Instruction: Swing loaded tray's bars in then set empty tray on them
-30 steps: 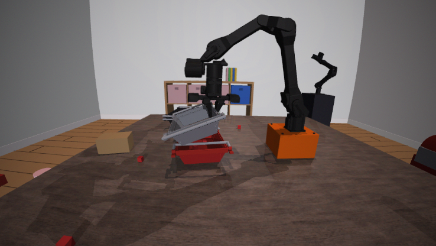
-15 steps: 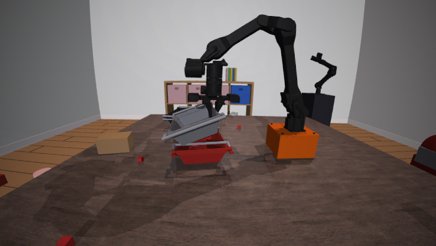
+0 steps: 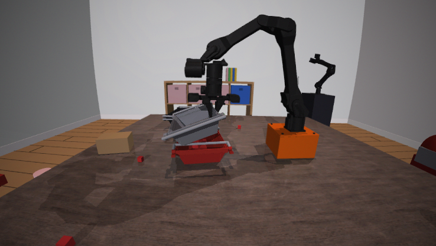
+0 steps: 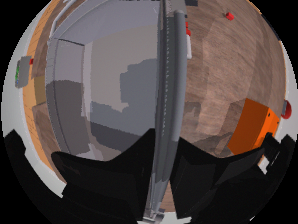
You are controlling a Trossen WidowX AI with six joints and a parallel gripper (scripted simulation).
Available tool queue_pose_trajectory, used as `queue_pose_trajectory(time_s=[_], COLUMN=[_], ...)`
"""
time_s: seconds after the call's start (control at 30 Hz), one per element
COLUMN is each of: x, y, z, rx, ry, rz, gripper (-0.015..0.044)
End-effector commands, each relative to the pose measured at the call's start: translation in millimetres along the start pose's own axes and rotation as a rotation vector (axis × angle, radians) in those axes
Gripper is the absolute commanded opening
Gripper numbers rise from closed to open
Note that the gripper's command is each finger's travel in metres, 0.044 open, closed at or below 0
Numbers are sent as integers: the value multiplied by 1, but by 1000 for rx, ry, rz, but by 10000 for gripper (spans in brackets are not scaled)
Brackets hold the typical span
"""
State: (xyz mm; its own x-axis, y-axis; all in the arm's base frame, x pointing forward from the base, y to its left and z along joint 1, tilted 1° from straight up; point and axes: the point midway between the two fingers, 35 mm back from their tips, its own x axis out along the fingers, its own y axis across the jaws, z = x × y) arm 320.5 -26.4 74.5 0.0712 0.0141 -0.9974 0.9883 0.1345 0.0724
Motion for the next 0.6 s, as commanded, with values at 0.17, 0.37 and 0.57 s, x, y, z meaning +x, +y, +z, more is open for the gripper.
queue_pose_trajectory(time_s=[0.17,0.37,0.57], x=[3,1,7], y=[-6,-1,-8], z=[0,0,0], rx=[-3,0,-2], ry=[0,0,0], rz=[-20,-1,-16], gripper=[0,0,0])
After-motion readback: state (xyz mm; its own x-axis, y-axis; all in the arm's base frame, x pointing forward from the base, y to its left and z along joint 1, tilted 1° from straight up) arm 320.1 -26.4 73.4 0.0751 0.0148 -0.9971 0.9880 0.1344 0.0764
